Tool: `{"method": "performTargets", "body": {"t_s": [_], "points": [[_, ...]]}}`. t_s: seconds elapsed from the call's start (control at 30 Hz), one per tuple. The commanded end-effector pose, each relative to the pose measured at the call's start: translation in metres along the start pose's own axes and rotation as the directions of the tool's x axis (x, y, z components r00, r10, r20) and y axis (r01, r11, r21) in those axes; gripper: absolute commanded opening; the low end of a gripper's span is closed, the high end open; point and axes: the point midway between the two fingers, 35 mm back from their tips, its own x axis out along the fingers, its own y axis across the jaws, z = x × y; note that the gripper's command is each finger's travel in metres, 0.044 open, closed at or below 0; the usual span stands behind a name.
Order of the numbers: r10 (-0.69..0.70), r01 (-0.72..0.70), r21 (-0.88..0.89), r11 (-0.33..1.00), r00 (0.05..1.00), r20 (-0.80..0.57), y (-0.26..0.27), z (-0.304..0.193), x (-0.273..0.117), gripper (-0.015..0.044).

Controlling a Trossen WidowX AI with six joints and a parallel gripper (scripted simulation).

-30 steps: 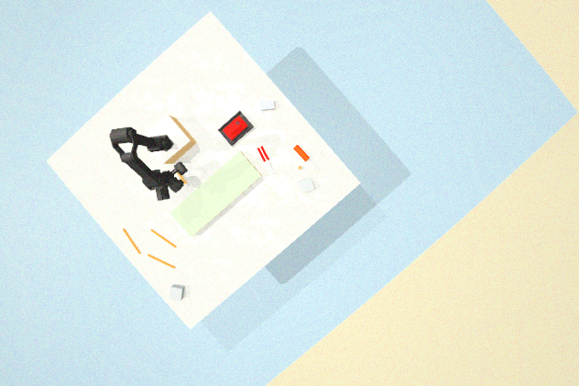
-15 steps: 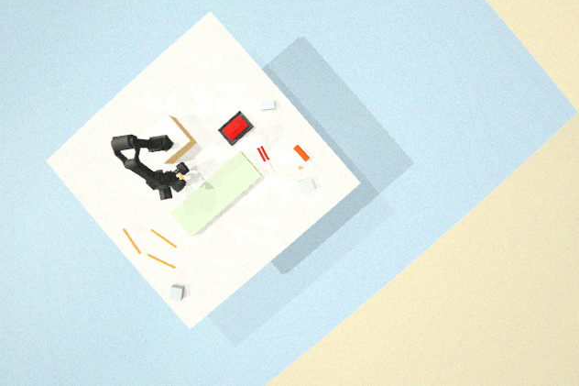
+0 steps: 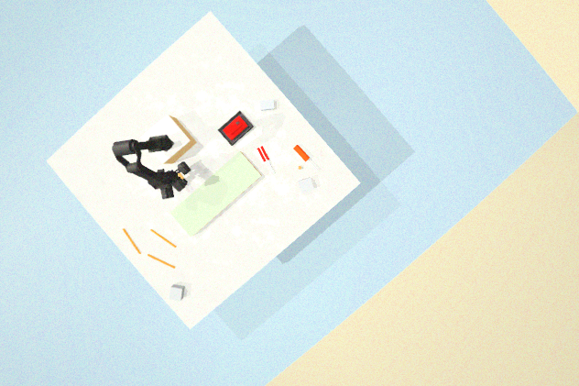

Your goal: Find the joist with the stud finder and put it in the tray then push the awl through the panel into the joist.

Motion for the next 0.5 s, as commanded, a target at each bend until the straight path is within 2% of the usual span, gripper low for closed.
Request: {"method": "performTargets", "body": {"t_s": [0.0, 0.3, 0.47], "points": [[0.002, -0.002, 0.004, 1.0, 1.0, -0.001, 0.0007, -0.001, 0.0011, 0.0282], [0.002, -0.002, 0.004, 1.0, 1.0, -0.001, 0.0007, -0.001, 0.0011, 0.0046], [0.002, -0.002, 0.004, 1.0, 1.0, -0.001, 0.0007, -0.001, 0.0011, 0.0013]]}}
